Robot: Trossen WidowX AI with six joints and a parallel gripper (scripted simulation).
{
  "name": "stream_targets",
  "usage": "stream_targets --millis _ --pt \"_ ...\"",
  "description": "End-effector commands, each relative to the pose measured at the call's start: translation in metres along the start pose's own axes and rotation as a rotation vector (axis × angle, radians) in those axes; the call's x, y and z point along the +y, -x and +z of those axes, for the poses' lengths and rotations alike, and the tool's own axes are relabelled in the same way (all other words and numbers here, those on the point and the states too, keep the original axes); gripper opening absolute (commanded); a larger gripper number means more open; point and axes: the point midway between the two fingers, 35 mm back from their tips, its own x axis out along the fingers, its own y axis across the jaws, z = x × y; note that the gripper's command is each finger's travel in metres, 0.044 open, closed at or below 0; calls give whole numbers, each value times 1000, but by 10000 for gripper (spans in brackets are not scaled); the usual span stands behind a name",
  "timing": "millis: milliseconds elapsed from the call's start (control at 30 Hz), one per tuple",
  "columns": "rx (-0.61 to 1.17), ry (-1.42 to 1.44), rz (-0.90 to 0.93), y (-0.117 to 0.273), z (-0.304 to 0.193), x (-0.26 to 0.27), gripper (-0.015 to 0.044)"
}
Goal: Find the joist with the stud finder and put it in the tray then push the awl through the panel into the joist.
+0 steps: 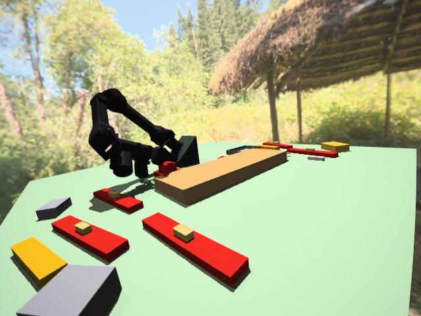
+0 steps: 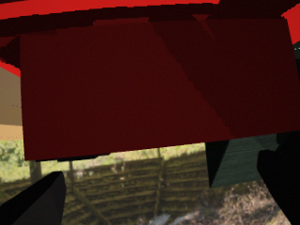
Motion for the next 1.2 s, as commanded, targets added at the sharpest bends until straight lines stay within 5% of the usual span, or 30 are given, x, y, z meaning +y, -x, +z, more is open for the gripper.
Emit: stream_targets --millis 0,367,567,967,1167 --pt "-9 7 5 8 1 1 440" --pt "-25 -36 58 34 -66 -2 440" --pt "-40 2 43 29 -59 -3 440" --pt "-997 1422 -582 -4 -26 1 440" --pt "-1111 1534 -704 -1 -26 2 440"
